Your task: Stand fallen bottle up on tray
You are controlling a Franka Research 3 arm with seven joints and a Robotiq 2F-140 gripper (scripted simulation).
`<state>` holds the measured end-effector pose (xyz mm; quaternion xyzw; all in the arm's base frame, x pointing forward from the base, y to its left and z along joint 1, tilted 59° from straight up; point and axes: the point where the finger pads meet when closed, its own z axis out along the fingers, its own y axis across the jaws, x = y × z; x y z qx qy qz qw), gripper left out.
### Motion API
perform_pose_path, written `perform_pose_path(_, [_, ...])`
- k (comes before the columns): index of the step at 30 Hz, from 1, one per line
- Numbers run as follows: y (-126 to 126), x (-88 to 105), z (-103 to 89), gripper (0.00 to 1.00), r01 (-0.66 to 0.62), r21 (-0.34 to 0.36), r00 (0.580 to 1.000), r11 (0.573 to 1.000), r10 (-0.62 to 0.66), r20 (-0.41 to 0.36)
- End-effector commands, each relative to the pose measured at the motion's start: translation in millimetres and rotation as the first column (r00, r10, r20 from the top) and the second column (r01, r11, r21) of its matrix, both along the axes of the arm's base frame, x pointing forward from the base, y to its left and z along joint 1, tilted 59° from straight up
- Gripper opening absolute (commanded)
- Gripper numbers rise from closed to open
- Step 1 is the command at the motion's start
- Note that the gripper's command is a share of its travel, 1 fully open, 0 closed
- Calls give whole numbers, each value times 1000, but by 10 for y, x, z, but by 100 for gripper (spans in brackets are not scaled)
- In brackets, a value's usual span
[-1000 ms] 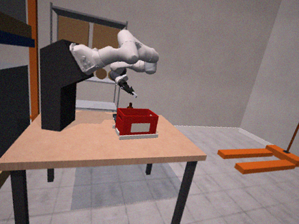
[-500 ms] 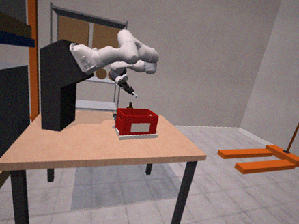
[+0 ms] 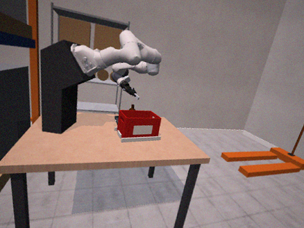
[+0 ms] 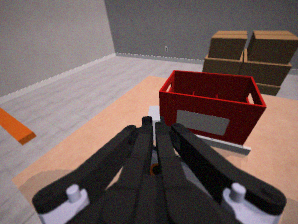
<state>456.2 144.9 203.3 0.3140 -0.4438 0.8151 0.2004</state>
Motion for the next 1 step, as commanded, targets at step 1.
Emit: perform_pose_path(1, [9,-17,12,0,-1,-1,1000,1000,1,3])
